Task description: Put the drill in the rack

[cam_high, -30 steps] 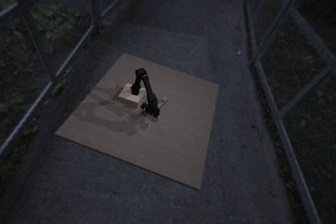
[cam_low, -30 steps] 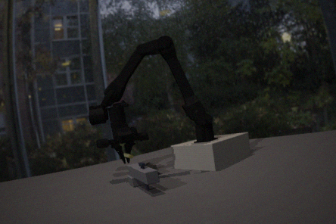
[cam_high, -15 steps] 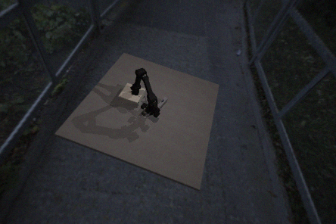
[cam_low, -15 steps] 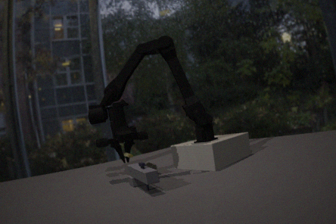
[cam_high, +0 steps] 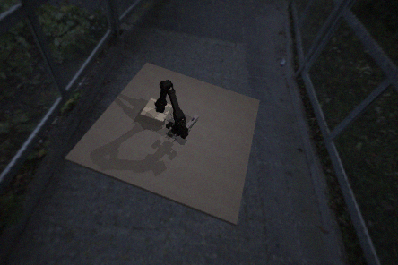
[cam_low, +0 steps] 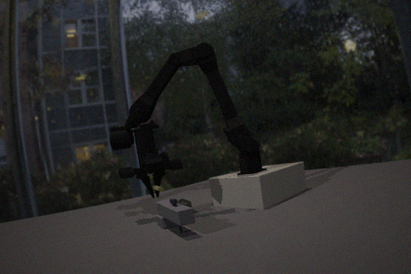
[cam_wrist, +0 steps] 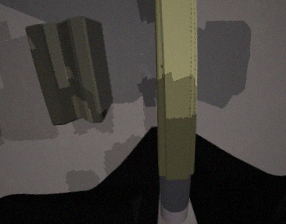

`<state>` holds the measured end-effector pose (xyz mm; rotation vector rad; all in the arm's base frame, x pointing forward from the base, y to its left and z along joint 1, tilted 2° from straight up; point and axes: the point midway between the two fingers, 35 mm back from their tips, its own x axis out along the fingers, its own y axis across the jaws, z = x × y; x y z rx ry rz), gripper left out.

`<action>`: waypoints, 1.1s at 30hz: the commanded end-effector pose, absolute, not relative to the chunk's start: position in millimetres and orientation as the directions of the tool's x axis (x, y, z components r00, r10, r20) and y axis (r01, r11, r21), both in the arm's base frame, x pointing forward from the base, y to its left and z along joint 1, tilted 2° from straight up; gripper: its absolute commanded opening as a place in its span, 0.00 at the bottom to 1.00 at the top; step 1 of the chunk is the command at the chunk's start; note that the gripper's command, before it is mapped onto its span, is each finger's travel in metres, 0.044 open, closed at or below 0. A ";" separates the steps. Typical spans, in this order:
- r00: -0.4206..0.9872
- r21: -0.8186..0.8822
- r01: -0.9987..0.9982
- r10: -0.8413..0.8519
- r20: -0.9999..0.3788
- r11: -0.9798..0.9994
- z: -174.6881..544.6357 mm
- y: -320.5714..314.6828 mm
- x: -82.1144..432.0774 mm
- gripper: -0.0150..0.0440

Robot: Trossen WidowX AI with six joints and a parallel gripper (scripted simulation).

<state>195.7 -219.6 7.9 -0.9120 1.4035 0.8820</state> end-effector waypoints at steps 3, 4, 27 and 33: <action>-0.015 0.003 -0.913 -0.026 -1.000 0.407 7.4 -217.8 183.6 0.25; -0.016 0.004 -0.913 -0.026 -1.000 0.407 7.4 -217.7 181.7 0.25; -0.019 0.007 -0.913 -0.026 -0.999 0.407 5.8 -211.5 140.6 0.25; -0.020 0.008 -0.913 -0.026 -0.999 0.407 3.9 -208.3 130.7 0.25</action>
